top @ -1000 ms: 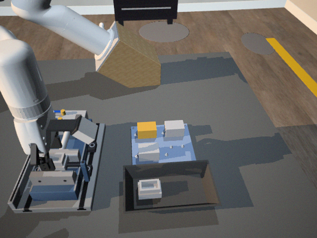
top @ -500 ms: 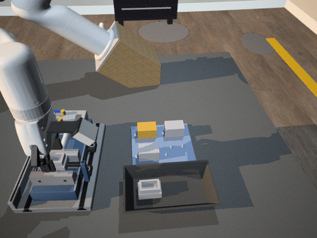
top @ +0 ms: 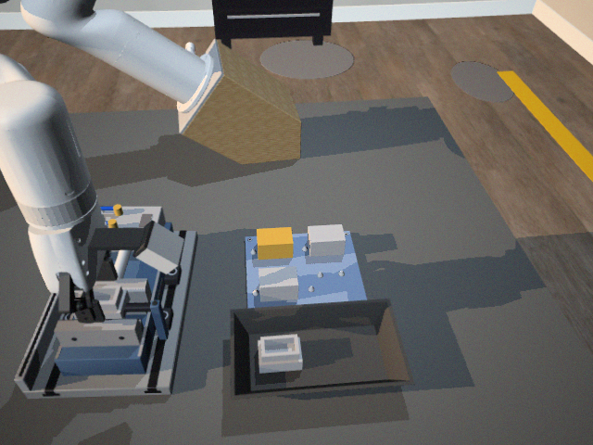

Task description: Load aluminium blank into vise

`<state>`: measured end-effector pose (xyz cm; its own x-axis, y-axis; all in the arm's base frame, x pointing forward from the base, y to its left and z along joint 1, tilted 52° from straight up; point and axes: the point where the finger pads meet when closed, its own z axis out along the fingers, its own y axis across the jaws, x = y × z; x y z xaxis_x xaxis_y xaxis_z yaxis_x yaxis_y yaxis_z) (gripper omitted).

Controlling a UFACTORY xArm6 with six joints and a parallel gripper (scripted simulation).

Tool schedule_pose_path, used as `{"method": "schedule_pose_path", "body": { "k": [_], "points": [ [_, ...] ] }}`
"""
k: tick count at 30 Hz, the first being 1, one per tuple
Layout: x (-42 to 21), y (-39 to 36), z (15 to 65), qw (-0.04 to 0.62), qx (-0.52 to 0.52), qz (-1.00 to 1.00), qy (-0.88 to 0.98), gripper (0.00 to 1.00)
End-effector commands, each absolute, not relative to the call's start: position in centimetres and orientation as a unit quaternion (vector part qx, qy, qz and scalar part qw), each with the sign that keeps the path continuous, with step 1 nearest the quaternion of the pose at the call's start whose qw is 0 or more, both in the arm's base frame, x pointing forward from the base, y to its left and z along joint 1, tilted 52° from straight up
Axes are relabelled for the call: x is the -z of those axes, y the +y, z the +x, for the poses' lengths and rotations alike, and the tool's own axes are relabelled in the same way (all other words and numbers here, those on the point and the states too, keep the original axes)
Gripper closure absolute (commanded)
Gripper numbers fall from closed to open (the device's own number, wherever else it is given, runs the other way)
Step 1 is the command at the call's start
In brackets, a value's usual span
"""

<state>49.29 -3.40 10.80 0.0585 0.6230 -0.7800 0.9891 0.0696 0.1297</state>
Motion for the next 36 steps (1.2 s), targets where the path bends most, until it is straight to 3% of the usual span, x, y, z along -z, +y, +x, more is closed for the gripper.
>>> {"method": "schedule_pose_path", "body": {
  "k": [1, 11, 12, 36],
  "points": [
    [-10.89, -3.3, 49.38, 0.36, 0.253, 0.633, 0.637, 0.31],
    [-10.89, -3.3, 49.38, 0.36, 0.253, 0.633, 0.637, 0.31],
    [-10.89, -3.3, 49.38, 0.36, 0.253, 0.633, 0.637, 1.0],
    [-10.89, -3.3, 49.38, 0.36, 0.253, 0.633, 0.637, 1.0]
  ]
}}
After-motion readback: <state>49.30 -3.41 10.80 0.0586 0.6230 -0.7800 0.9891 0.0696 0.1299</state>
